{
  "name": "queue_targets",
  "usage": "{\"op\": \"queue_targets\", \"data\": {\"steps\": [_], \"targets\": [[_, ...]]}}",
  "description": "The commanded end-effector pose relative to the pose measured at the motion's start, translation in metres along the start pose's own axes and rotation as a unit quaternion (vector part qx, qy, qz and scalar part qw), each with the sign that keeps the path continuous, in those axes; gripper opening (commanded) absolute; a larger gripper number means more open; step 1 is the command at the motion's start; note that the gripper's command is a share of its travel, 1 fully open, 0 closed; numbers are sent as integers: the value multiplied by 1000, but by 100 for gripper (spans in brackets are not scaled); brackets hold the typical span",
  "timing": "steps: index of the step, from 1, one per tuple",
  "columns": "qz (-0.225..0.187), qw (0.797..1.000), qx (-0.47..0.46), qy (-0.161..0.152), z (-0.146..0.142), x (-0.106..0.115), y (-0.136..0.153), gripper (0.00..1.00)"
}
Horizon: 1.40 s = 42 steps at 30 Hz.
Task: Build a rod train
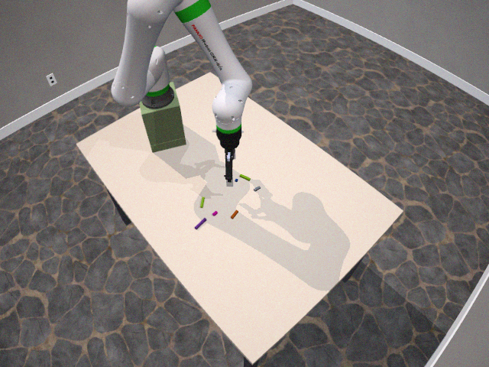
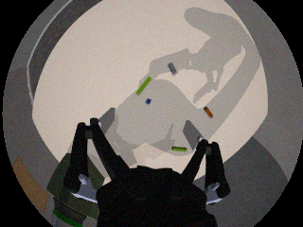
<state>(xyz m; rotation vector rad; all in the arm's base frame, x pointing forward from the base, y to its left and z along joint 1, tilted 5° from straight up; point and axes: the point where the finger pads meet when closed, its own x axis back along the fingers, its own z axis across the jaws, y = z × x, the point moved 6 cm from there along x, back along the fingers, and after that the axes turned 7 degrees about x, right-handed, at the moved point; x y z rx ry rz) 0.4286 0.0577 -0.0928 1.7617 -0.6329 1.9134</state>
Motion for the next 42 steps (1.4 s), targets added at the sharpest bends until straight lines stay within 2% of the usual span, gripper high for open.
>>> {"op": "queue_targets", "data": {"steps": [1,10,14,22,24,26,32,39,41,42], "targets": [[0,1000,0,0,0,0,0,100],[0,1000,-23,0,2,0,0,100],[0,996,-91,0,8,0,1,100],[0,968,-251,1,22,0,4,100],[0,968,-251,1,22,0,4,100],[0,949,-315,1,28,0,5,100],[0,912,-409,2,37,0,7,100],[0,853,-521,2,48,0,10,100],[0,853,-521,2,48,0,10,100],[1,825,-565,2,53,0,11,100]]}}
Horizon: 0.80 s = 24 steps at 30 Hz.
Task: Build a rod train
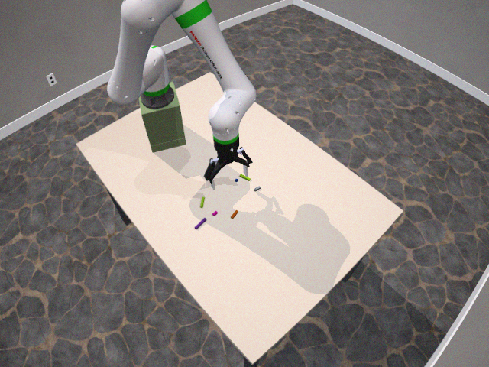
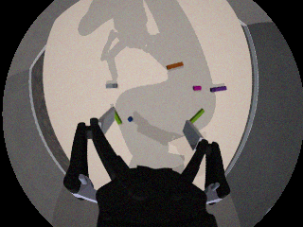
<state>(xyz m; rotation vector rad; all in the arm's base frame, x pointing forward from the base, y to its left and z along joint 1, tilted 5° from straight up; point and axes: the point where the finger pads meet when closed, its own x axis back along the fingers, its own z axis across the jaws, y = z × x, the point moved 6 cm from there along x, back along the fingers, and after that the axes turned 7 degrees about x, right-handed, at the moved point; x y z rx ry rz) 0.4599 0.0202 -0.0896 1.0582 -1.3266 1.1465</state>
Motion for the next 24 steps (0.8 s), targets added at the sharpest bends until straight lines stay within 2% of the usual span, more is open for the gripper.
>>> {"op": "queue_targets", "data": {"steps": [1,7,14,16,17,20,24], "targets": [[5,996,-83,9,4,0,-5,100],[7,983,-184,9,11,0,-11,100],[8,952,-306,8,20,1,-19,100],[8,952,-306,8,20,1,-19,100],[9,935,-355,8,23,1,-23,100],[9,919,-395,7,27,1,-25,100],[10,888,-460,7,32,1,-30,100]]}}
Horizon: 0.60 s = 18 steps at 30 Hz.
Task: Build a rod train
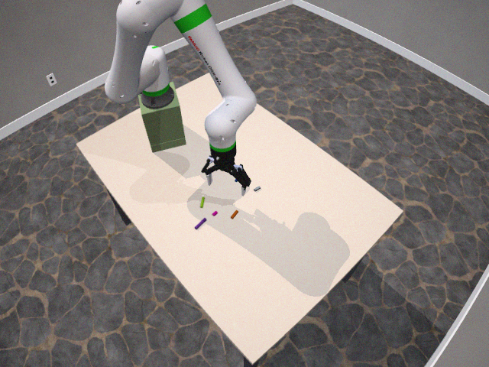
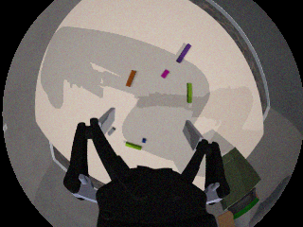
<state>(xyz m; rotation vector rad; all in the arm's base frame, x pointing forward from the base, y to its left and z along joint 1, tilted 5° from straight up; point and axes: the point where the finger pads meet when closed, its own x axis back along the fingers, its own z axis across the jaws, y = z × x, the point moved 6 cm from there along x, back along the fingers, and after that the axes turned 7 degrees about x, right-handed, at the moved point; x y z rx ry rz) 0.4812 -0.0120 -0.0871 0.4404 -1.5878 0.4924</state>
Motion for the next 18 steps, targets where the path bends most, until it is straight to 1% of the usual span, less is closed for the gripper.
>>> {"op": "queue_targets", "data": {"steps": [1,7,9,10,13,18], "targets": [[10,996,-83,3,0,0,-7,100],[10,982,-190,2,1,0,-17,100],[10,982,-190,2,1,0,-17,100],[11,971,-240,1,1,0,-22,100],[11,959,-282,1,2,1,-26,100],[11,930,-368,0,3,1,-35,100]]}}
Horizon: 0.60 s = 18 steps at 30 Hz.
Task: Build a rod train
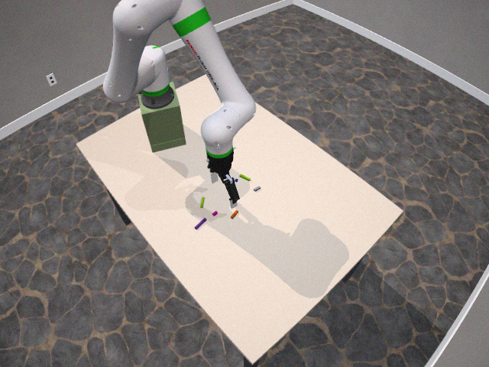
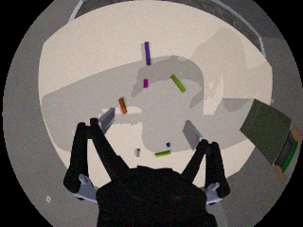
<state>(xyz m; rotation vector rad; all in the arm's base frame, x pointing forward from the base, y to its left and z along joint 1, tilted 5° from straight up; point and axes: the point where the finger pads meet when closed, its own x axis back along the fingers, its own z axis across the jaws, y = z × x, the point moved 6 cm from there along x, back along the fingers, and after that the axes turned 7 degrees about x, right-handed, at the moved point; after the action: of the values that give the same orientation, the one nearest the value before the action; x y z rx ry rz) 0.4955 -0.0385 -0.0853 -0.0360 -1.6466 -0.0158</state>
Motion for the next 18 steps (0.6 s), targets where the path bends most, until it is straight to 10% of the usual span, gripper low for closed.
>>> {"op": "queue_targets", "data": {"steps": [1,18], "targets": [[9,996,-83,-3,-4,0,-6,100],[9,951,-310,-5,-14,1,-27,100]]}}
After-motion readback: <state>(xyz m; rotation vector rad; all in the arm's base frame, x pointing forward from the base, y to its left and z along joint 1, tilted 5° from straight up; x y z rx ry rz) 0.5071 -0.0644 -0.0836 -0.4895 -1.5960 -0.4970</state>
